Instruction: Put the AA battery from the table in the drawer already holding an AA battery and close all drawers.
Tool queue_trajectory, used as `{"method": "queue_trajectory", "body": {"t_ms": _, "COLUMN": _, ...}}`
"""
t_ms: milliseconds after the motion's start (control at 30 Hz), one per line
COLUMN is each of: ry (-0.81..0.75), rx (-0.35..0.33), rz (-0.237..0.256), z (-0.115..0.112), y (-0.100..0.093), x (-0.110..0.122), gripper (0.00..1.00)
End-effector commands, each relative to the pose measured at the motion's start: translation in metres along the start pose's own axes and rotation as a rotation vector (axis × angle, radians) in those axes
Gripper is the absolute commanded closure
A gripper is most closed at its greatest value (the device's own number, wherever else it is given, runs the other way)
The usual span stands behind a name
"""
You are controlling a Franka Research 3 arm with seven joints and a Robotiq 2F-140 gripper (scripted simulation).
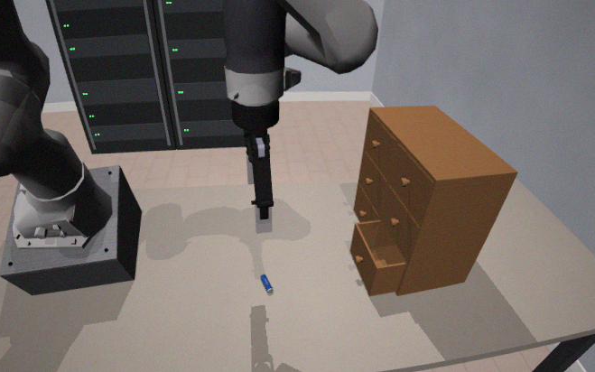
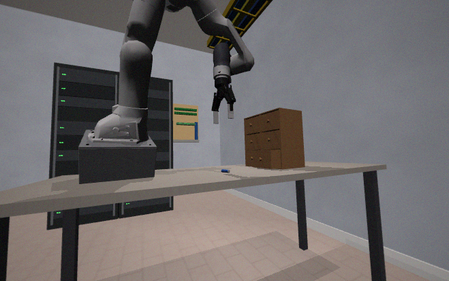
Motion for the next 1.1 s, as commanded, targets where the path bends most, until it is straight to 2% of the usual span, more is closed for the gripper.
{"method": "queue_trajectory", "body": {"t_ms": 0, "ry": 0.000, "rx": 0.000, "rz": 0.000, "z": 0.000, "y": 0.000, "x": 0.000, "gripper": 0.00}}
{"method": "queue_trajectory", "body": {"t_ms": 267, "ry": 0.010, "rx": 0.003, "rz": 0.004, "z": 0.000, "y": -0.006, "x": 0.000, "gripper": 0.00}}
{"method": "queue_trajectory", "body": {"t_ms": 467, "ry": 0.010, "rx": 0.003, "rz": 0.004, "z": 0.000, "y": -0.046, "x": 0.001, "gripper": 0.00}}
{"method": "queue_trajectory", "body": {"t_ms": 533, "ry": 0.010, "rx": 0.003, "rz": 0.004, "z": 0.000, "y": -0.046, "x": 0.001, "gripper": 0.00}}
{"method": "queue_trajectory", "body": {"t_ms": 667, "ry": 0.010, "rx": 0.003, "rz": 0.004, "z": 0.000, "y": -0.065, "x": 0.001, "gripper": 0.00}}
{"method": "queue_trajectory", "body": {"t_ms": 867, "ry": 0.010, "rx": 0.003, "rz": 0.004, "z": 0.001, "y": -0.067, "x": 0.000, "gripper": 0.00}}
{"method": "queue_trajectory", "body": {"t_ms": 1067, "ry": 0.010, "rx": 0.003, "rz": 0.004, "z": 0.018, "y": -0.067, "x": -0.005, "gripper": 0.00}}
Point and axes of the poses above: the point where the finger pads meet when closed, its own y axis out along the fingers, its own x axis across the jaws, z = x × y, the point moved 10 cm from there along -y, back along the fingers, and after that the axes turned 14 degrees about y, right-handed, at the moved point
